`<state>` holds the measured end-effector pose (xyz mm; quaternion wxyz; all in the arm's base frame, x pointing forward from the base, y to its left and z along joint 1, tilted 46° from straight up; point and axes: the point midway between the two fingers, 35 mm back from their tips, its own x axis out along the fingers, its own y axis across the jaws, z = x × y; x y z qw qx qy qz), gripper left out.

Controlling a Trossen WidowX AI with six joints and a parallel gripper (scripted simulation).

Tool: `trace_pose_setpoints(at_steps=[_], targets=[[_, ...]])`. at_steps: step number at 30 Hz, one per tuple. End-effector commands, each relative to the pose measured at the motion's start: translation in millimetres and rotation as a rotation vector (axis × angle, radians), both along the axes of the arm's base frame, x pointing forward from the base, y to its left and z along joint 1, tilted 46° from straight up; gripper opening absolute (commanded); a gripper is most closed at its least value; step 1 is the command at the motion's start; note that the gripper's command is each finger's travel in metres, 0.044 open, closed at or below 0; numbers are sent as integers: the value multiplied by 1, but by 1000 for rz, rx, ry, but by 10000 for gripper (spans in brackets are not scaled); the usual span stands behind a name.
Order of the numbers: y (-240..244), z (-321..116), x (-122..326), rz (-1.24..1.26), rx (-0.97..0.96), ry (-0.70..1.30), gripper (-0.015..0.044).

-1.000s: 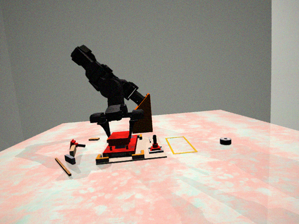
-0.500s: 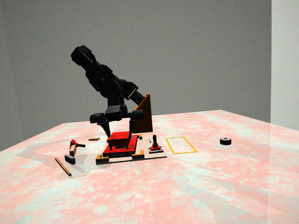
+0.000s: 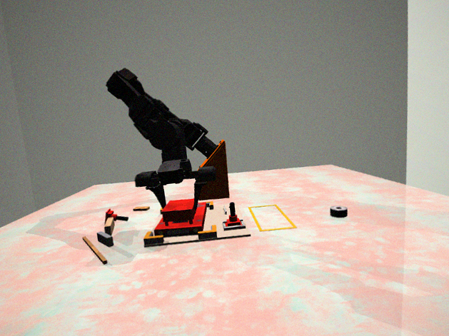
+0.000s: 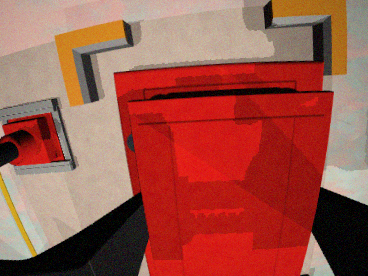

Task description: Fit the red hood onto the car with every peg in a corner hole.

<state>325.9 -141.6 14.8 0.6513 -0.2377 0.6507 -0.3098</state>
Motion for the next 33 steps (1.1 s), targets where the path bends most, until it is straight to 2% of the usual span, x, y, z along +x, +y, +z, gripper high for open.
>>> trace_pose_setpoints(at_steps=[1, 24, 33], targets=[[-1, -1, 0, 2, -2, 2, 0], [-5, -5, 0, 0, -1, 0, 0], [-6, -6, -1, 0, -1, 0, 236]])
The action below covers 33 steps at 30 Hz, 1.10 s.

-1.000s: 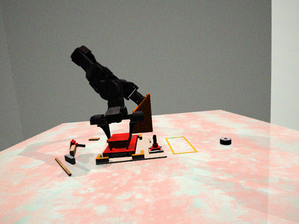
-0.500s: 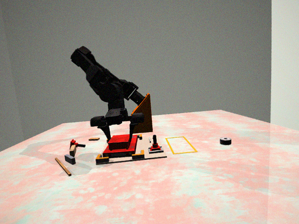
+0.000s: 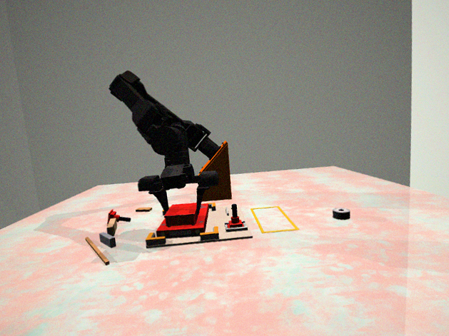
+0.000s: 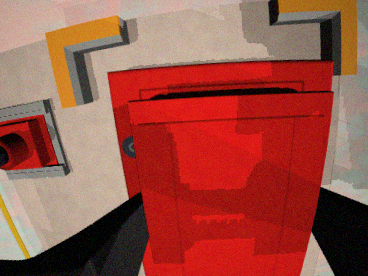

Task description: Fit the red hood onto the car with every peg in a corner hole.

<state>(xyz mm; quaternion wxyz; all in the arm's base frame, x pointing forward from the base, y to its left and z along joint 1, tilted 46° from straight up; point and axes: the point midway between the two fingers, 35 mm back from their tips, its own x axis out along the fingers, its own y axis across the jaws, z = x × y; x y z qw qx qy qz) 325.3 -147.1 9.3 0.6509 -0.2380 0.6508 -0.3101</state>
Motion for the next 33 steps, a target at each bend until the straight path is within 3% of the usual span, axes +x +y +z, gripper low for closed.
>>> trace_pose_setpoints(at_steps=[1, 8, 14, 21, 33], targets=[[0, 0, 0, 0, 0, 0, 262], [0, 0, 0, 0, 0, 0, 440], [8, 7, 2, 0, 2, 0, 440], [51, 49, 4, -1, 2, 0, 440], [52, 50, 3, -1, 2, 0, 440]])
